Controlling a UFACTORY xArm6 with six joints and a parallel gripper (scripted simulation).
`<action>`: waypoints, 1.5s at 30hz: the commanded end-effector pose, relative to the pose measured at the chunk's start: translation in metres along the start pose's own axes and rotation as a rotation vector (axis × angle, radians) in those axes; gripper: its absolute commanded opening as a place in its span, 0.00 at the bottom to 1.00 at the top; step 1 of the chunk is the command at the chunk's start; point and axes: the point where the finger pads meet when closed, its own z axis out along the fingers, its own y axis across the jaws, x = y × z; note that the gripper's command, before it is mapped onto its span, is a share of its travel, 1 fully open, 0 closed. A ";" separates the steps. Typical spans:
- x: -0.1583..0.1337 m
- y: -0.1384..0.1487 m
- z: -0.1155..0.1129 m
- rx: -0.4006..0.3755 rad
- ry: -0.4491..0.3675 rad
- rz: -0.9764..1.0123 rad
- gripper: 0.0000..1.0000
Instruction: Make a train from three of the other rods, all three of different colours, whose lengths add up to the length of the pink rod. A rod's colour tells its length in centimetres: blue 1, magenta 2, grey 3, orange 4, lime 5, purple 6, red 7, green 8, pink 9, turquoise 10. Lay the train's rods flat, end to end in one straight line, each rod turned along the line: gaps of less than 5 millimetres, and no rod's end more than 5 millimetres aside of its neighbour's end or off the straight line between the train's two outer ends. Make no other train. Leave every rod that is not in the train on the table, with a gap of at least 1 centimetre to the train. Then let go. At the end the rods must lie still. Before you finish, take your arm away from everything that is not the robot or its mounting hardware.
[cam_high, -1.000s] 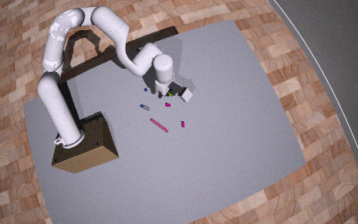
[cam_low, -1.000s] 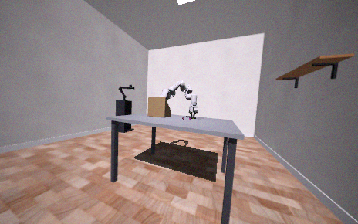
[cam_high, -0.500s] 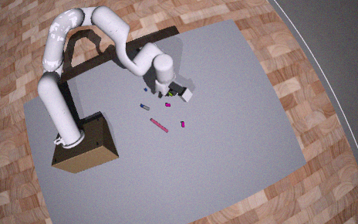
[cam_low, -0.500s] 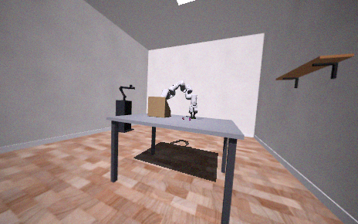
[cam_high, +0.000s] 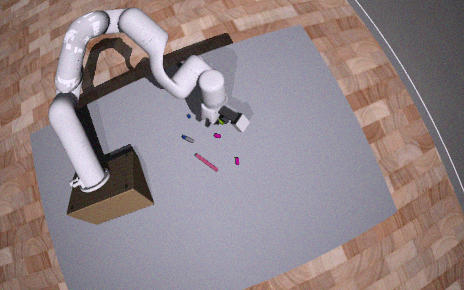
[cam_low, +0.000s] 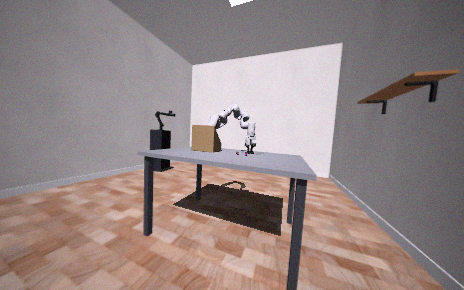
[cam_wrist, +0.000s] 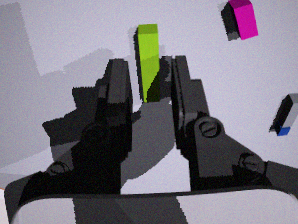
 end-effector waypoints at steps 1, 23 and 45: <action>0.001 -0.001 -0.001 0.002 0.002 -0.001 0.24; 0.001 -0.001 0.002 0.002 0.002 -0.001 0.24; 0.001 -0.001 0.013 0.002 0.002 -0.001 0.24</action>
